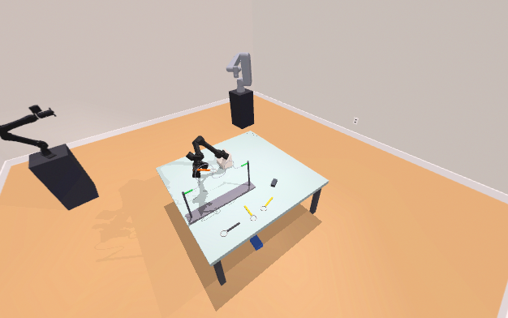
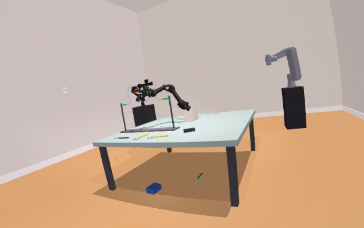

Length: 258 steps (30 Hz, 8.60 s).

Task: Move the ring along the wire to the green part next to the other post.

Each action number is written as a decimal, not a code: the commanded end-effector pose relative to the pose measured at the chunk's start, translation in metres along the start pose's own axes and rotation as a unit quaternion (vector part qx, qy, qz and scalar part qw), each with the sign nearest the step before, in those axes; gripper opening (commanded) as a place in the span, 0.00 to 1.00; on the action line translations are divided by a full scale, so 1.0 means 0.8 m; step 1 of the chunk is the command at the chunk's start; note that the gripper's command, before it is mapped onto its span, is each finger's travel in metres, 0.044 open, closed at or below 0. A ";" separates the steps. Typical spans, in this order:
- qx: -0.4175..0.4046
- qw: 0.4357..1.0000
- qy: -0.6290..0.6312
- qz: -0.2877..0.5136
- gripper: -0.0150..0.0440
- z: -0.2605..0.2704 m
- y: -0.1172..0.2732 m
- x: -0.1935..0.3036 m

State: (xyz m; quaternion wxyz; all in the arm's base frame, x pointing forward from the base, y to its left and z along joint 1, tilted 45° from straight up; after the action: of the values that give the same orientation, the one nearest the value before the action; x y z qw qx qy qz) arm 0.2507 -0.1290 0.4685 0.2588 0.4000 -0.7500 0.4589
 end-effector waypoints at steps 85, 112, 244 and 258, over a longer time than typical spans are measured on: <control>-0.251 0.860 -0.442 0.047 0.00 0.148 0.054 -0.073; -0.360 0.683 -0.632 0.065 0.00 0.146 0.092 -0.141; -0.488 -0.106 -0.862 0.085 0.00 -0.077 0.126 -0.242; -0.491 0.037 -0.866 0.084 0.00 -0.073 0.129 -0.247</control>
State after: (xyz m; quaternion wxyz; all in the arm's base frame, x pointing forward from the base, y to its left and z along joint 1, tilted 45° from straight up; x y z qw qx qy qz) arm 0.2733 0.0219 0.2968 -0.4913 0.2094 -0.4874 -0.6909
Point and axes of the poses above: the point midway between the two fingers, 35 mm back from their tips, its own y axis back along the fingers, its own z axis across the jaws, x = y × z, the point moved 10 cm from there along y, back along the fingers, and after that the axes turned 3 degrees about y, right-handed, at the moved point
